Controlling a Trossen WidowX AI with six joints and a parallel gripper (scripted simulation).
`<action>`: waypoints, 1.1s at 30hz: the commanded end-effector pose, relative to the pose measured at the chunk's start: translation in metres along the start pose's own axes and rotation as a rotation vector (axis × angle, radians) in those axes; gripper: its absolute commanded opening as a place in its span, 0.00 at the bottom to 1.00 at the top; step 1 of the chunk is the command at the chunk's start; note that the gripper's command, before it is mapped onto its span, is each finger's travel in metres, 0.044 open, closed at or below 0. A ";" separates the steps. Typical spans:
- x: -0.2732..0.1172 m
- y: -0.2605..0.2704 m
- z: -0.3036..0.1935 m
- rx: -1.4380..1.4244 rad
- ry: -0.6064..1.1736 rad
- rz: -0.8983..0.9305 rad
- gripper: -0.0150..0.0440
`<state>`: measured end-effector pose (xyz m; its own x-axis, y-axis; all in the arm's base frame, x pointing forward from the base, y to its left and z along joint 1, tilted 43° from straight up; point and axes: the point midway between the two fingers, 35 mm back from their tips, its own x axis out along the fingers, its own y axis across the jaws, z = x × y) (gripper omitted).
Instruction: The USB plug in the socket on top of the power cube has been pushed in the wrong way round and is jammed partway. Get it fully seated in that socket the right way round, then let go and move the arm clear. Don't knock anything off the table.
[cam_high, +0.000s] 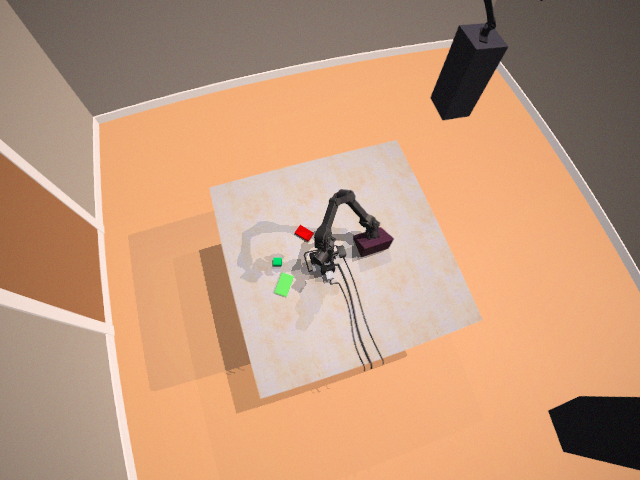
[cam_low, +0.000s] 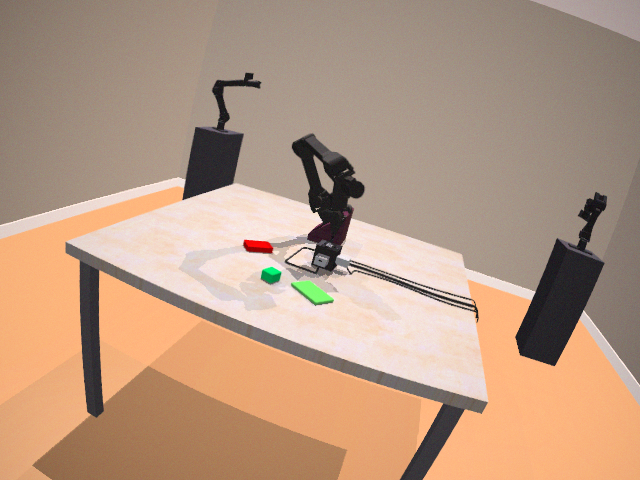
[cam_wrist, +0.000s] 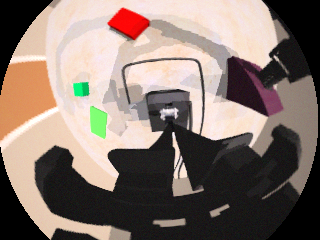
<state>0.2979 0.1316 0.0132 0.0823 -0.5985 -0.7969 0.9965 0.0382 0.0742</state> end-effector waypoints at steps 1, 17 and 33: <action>0.002 -0.001 0.000 -0.007 -0.003 -0.003 0.25; 0.004 -0.001 0.001 -0.007 -0.003 -0.003 0.25; 0.006 -0.001 0.001 -0.007 -0.003 -0.003 0.25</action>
<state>0.2980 0.1291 0.0102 0.0810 -0.5971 -0.7980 0.9966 0.0373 0.0732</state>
